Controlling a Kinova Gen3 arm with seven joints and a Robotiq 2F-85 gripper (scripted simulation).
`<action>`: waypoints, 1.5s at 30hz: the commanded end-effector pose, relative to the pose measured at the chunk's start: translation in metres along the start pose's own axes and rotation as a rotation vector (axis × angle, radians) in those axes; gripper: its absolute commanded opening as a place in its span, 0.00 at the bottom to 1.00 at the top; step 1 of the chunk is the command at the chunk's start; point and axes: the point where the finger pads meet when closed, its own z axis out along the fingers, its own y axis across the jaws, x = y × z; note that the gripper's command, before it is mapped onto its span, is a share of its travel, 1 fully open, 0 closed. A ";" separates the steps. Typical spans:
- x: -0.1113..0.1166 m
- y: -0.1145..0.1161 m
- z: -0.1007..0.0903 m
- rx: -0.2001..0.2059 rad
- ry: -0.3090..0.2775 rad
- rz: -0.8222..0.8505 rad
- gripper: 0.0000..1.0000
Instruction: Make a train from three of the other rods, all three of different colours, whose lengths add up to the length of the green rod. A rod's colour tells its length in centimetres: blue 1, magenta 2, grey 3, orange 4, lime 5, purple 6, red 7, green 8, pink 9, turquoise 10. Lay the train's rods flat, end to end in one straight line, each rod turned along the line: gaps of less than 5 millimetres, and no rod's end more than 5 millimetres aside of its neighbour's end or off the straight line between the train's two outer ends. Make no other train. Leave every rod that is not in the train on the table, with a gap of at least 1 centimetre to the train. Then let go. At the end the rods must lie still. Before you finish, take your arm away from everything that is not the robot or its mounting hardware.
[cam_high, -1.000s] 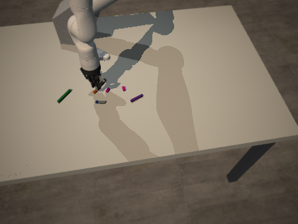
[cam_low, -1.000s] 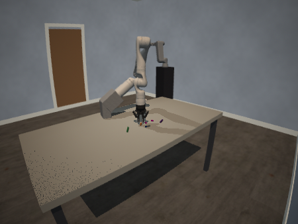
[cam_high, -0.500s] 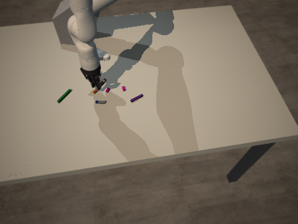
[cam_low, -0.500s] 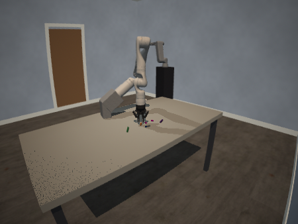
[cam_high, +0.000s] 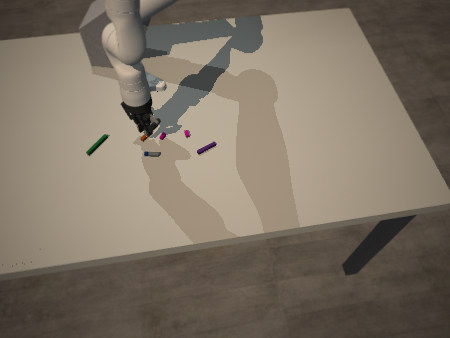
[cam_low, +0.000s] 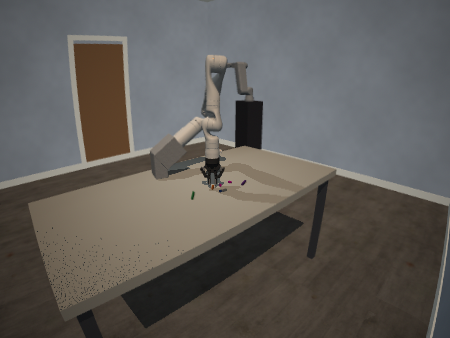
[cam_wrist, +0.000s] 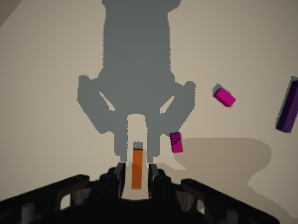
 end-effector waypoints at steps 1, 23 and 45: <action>0.001 0.001 0.001 -0.001 0.003 -0.009 0.24; -0.003 0.000 0.012 0.001 -0.007 -0.007 0.24; -0.002 0.001 0.018 0.001 -0.004 -0.009 0.24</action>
